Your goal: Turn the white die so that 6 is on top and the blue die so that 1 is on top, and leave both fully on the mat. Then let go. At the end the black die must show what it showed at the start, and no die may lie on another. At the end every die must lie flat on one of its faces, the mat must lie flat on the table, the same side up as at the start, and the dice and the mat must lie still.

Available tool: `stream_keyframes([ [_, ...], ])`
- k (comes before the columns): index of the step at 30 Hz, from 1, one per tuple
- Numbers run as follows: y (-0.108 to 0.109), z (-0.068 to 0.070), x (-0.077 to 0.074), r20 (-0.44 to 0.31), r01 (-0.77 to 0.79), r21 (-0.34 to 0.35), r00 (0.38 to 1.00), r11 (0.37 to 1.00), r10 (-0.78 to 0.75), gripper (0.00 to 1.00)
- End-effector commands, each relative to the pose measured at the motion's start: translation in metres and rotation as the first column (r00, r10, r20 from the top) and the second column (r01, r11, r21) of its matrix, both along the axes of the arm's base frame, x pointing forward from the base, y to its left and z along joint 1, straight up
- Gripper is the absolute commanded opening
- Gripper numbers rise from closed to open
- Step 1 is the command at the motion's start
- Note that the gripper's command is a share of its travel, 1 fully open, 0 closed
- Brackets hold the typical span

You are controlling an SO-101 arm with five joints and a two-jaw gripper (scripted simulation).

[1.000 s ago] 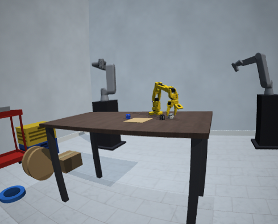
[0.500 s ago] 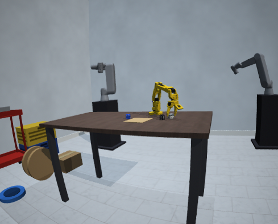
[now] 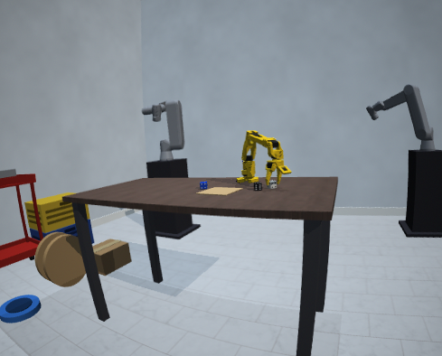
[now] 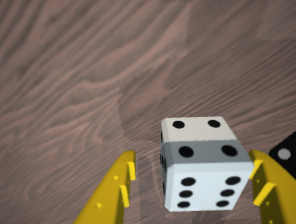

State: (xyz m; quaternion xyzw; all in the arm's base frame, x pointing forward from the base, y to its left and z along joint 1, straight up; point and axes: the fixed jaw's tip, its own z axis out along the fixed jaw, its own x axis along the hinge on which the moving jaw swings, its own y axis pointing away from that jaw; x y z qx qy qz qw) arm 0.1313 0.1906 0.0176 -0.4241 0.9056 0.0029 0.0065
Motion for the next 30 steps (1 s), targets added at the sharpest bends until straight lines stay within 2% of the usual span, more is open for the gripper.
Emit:
stream_keyframes([
  [1, 0.0017, 0.0044, 0.0030, 0.017, -0.004, 0.023, 1.000, 1.000, 0.003, 0.28],
  [12, -0.0014, 0.0044, 0.0068, 0.017, -0.004, 0.023, 1.000, 1.000, 0.003, 0.20],
  [30, -0.0029, 0.0044, 0.0086, 0.018, -0.004, 0.023, 1.000, 1.000, 0.003, 0.16],
])
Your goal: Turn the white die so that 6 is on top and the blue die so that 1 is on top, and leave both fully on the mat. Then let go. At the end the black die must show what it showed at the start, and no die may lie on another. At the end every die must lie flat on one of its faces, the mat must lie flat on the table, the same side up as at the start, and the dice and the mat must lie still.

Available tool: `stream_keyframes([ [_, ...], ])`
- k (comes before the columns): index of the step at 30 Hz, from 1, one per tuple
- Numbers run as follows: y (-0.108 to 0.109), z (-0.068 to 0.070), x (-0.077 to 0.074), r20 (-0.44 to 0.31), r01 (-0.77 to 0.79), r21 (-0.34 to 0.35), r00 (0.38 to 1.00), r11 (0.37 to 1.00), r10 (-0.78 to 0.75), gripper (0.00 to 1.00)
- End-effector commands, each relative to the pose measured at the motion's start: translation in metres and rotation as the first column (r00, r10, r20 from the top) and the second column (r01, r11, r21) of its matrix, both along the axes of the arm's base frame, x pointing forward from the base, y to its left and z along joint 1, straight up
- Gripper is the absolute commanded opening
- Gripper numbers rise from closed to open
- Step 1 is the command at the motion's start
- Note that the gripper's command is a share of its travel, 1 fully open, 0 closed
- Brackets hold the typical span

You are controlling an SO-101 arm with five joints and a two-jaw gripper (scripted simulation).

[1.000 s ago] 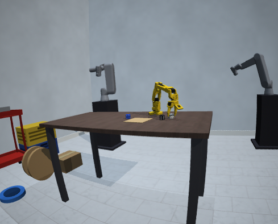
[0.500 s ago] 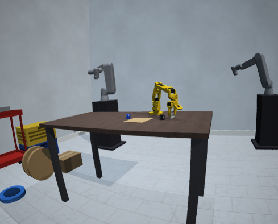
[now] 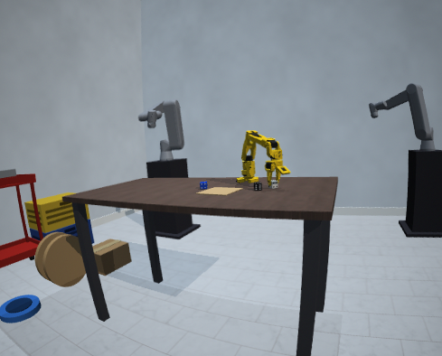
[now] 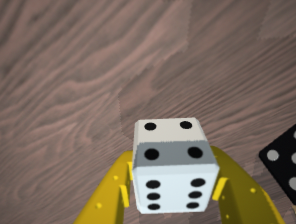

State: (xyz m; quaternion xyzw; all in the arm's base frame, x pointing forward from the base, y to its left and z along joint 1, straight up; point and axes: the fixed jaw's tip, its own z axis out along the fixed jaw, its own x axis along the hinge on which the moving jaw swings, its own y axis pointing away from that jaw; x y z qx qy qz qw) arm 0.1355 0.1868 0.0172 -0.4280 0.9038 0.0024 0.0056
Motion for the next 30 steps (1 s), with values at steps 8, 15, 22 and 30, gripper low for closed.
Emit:
stream_keyframes([
  [8, 0.001, 0.005, 0.004, 0.019, 0.005, 0.024, 1.000, 1.000, -0.006, 0.09],
  [15, 0.001, 0.005, 0.004, 0.019, 0.005, 0.024, 1.000, 1.000, -0.006, 0.00],
  [22, 0.001, 0.006, 0.004, 0.019, 0.005, 0.024, 1.000, 1.000, -0.006, 0.00],
  [30, 0.003, 0.021, 0.004, 0.018, 0.005, 0.025, 1.000, 1.000, -0.006, 0.00],
])
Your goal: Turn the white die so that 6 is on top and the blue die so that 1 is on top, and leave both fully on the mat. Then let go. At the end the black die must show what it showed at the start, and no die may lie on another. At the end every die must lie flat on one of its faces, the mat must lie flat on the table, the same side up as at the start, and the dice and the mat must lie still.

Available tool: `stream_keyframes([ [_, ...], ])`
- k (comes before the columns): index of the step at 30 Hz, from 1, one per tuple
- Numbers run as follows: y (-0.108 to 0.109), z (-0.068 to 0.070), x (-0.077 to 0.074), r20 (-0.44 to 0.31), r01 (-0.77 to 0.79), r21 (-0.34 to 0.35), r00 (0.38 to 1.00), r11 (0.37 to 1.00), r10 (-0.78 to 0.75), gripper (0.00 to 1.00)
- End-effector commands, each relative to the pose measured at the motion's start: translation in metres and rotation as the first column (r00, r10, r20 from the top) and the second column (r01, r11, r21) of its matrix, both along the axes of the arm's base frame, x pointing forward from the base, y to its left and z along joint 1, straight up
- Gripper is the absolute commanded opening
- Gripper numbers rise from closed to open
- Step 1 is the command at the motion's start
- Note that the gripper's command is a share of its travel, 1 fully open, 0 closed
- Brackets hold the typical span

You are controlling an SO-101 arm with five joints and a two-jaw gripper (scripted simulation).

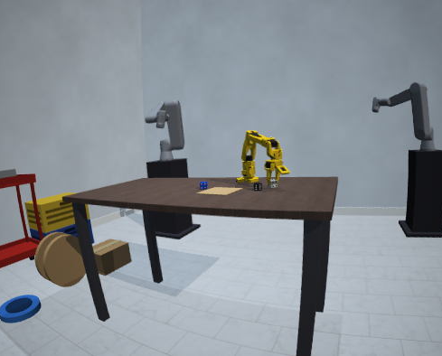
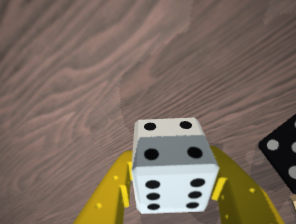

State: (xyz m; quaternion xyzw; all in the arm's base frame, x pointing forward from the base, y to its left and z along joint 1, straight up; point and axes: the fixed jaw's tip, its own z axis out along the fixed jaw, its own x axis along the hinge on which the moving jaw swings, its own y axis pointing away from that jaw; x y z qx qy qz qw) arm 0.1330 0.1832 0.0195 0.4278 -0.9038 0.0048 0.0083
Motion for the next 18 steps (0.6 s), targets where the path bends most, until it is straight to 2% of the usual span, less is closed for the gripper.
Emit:
stream_keyframes([
  [1, 0.007, 0.021, 0.006, 0.037, 0.004, 0.050, 0.999, 0.999, -0.006, 0.00],
  [3, 0.007, 0.027, 0.005, 0.037, 0.004, 0.050, 0.999, 0.999, -0.006, 0.00],
  [5, 0.007, 0.027, 0.005, 0.037, 0.004, 0.050, 0.999, 0.999, -0.006, 0.00],
  [12, 0.007, 0.047, 0.002, 0.037, 0.004, 0.050, 0.999, 0.999, -0.006, 0.00],
  [18, 0.006, 0.053, 0.001, 0.037, 0.004, 0.050, 0.999, 0.999, -0.006, 0.00],
])
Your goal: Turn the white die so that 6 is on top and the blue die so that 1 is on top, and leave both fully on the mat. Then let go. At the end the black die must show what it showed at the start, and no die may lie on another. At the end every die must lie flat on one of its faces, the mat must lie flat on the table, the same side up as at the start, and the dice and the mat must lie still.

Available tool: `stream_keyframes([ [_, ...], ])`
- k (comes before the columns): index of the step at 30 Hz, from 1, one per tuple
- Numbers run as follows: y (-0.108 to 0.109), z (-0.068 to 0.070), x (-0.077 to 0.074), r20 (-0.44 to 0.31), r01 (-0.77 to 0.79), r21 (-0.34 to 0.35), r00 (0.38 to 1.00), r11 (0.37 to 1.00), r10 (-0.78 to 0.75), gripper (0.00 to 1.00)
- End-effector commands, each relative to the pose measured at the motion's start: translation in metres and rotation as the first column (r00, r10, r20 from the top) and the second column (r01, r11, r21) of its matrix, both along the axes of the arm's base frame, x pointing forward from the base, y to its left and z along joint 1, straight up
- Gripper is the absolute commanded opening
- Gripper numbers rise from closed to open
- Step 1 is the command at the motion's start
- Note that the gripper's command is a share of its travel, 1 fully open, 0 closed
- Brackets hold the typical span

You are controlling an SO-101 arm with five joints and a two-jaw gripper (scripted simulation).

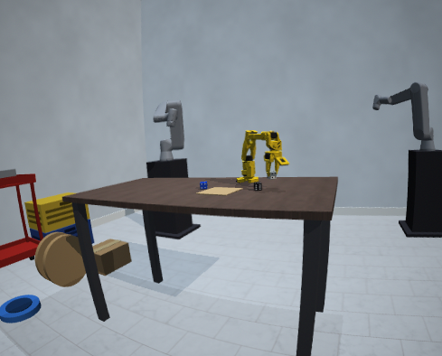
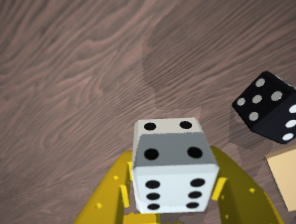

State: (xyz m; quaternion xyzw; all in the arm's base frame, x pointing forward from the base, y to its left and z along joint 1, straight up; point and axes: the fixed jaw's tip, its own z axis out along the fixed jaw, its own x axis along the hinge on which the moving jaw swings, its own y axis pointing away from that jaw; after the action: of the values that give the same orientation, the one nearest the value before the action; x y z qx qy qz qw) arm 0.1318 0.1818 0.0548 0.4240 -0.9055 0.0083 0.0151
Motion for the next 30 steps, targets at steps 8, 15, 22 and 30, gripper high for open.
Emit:
stream_keyframes([
  [8, 0.007, 0.017, 0.002, 0.046, -0.005, 0.062, 0.999, 0.998, 0.002, 0.00],
  [15, 0.007, 0.017, 0.002, 0.046, -0.005, 0.062, 0.999, 0.998, 0.002, 0.00],
  [22, 0.007, 0.017, 0.002, 0.046, -0.005, 0.062, 0.999, 0.998, 0.002, 0.00],
  [30, 0.001, 0.017, 0.014, 0.049, 0.052, 0.065, 0.997, 0.997, -0.055, 0.00],
])
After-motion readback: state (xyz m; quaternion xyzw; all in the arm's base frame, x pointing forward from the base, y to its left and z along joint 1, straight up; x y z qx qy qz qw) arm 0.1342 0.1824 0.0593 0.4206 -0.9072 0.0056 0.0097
